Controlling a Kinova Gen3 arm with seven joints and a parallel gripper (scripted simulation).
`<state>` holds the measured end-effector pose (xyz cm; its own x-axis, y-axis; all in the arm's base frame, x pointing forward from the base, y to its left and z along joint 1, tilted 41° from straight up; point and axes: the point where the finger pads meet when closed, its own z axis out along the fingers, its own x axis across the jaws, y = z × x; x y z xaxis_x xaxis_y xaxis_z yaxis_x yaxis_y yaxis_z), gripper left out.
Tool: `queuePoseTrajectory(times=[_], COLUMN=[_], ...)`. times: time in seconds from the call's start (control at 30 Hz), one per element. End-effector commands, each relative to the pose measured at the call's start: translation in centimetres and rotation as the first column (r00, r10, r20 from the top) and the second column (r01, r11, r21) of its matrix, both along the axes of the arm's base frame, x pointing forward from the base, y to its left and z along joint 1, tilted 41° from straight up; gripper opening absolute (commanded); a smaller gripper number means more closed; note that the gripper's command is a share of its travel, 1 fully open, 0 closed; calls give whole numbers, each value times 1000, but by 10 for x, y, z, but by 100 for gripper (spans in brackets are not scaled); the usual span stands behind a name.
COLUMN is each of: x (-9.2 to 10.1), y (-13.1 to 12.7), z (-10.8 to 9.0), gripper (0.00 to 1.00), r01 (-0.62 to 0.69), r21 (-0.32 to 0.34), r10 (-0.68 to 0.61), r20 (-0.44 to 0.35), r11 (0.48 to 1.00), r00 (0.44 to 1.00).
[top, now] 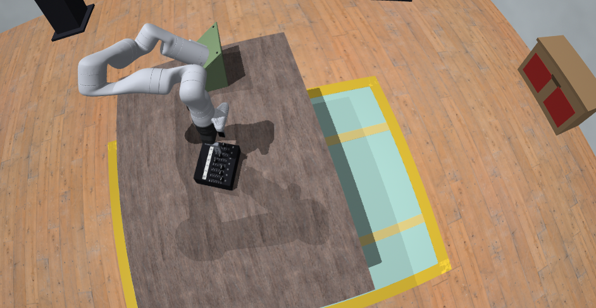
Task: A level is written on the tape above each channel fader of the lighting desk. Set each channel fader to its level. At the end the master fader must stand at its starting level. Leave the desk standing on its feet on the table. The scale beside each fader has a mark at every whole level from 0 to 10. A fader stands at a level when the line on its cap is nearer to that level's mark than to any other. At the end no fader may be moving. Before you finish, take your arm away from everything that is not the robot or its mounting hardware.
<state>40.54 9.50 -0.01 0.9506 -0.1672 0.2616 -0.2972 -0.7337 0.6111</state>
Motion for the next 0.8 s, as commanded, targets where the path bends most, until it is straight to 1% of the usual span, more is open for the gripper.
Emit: queuePoseTrajectory(times=[0.0,0.17,0.77], x=[4,3,3], y=[12,18,19], z=[12,18,19], gripper=[100,100,100], r01=[-8,-8,-8], r21=[9,9,9], r10=[8,8,8], r20=[15,15,15], r11=[1000,1000,1000], r00=[1000,1000,1000])
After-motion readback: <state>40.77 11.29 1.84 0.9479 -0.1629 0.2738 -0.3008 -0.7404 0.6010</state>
